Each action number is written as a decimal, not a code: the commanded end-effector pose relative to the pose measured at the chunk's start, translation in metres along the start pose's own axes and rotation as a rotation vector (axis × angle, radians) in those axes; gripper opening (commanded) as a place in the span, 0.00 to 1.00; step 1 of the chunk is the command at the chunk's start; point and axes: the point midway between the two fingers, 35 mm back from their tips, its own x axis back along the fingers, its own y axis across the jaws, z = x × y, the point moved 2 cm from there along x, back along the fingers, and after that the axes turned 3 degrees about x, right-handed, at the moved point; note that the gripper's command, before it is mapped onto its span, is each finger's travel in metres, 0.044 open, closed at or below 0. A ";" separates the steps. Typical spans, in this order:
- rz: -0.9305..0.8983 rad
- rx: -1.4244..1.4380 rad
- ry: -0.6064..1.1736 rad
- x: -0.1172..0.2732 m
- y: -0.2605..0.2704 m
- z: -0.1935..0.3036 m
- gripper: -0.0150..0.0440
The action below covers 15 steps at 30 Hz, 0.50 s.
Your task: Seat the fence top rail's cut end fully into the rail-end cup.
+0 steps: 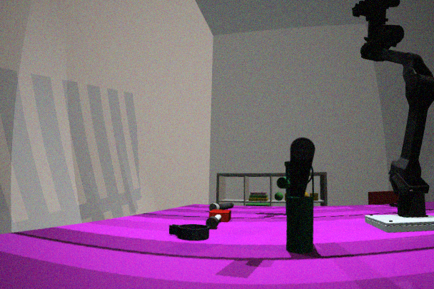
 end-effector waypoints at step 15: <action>-0.603 -0.800 0.072 0.057 0.106 -0.076 1.00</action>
